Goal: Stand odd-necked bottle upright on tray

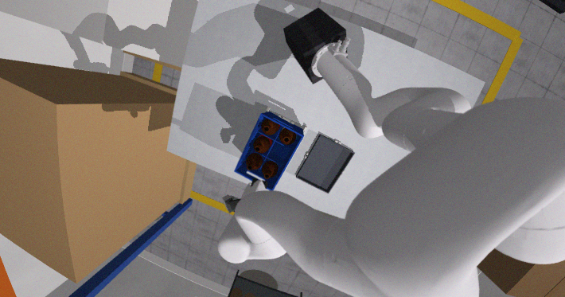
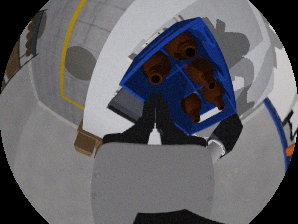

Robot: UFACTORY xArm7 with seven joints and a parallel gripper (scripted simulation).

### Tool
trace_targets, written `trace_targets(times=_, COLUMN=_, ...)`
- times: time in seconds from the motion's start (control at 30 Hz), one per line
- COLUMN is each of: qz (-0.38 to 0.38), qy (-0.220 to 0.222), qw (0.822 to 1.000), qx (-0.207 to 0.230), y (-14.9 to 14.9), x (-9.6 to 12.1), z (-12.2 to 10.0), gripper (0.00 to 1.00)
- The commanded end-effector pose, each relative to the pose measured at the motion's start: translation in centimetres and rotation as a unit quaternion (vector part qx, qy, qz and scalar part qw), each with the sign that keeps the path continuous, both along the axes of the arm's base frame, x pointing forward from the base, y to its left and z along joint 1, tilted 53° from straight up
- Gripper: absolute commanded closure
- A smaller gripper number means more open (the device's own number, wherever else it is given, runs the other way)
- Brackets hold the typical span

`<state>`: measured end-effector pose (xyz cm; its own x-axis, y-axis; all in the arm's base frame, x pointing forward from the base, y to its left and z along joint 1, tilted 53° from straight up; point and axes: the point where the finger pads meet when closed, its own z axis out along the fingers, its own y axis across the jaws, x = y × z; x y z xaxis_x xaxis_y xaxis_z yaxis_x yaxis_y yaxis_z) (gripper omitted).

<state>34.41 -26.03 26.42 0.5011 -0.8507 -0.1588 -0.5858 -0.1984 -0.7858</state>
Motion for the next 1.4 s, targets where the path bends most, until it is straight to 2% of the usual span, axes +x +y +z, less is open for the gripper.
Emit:
trace_targets(times=0.0, qz=-0.003, qy=0.002, qw=1.0, qx=-0.002, y=-0.5, x=-1.0, z=-0.9, gripper=1.0)
trace_targets(times=0.03, qz=-0.005, qy=0.006, qw=1.0, qx=-0.003, y=-0.9, x=-2.7, z=-2.7, gripper=1.0)
trace_targets(times=0.3, qz=-0.007, qy=0.012, qw=1.0, qx=-0.004, y=-1.0, x=-6.7, z=-6.6, gripper=1.0)
trace_targets(times=0.37, qz=-0.007, qy=0.012, qw=1.0, qx=-0.004, y=-1.0, x=-6.7, z=-6.6, gripper=1.0)
trace_targets(times=0.4, qz=-0.007, qy=0.012, qw=1.0, qx=-0.004, y=-0.8, x=-8.3, z=-8.1, gripper=1.0)
trace_targets(times=0.8, qz=-0.002, qy=0.001, qw=1.0, qx=0.0, y=1.7, x=-14.1, z=-13.4, gripper=1.0)
trace_targets(times=1.1, qz=-0.001, qy=-0.001, qw=1.0, qx=0.001, y=1.9, x=-14.4, z=-13.7, gripper=1.0)
trace_targets(times=1.13, qz=-0.001, qy=-0.001, qw=1.0, qx=0.001, y=1.9, x=-14.4, z=-13.7, gripper=0.35)
trace_targets(times=1.37, qz=-0.001, qy=-0.001, qw=1.0, qx=0.001, y=1.9, x=-14.4, z=-13.7, gripper=0.35)
